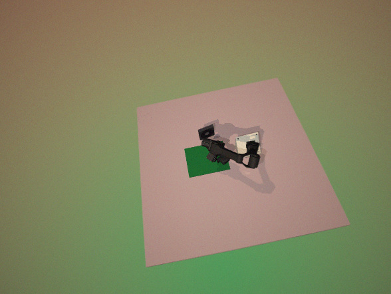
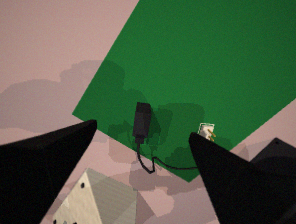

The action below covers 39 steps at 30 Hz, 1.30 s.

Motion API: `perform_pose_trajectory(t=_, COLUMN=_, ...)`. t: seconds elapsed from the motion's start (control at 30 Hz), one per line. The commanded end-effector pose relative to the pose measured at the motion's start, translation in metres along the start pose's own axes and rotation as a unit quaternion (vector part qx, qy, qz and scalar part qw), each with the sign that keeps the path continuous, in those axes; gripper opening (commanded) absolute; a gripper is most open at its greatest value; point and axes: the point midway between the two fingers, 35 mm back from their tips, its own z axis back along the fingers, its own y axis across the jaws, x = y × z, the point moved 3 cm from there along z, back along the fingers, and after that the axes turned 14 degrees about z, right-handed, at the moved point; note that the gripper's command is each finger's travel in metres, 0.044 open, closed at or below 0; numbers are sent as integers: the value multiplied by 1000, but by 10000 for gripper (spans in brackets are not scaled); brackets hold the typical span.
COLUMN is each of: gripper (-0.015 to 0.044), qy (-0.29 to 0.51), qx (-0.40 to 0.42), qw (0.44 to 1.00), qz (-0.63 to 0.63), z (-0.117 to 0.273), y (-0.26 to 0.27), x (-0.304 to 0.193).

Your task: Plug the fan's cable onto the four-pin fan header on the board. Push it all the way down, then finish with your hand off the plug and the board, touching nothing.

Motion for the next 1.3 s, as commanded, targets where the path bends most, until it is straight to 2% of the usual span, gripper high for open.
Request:
perform_pose_trajectory(t=0.0, gripper=440, qy=-2, qx=2, qw=1000, qz=0, z=-6, y=2, x=1)
perform_pose_trajectory(t=1.03, gripper=440, qy=-3, qx=3, qw=1000, qz=0, z=-49, y=3, x=1)
perform_pose_trajectory(t=1.27, gripper=256, qy=-2, qx=-1, qw=1000, qz=4, z=-47, y=2, x=2)
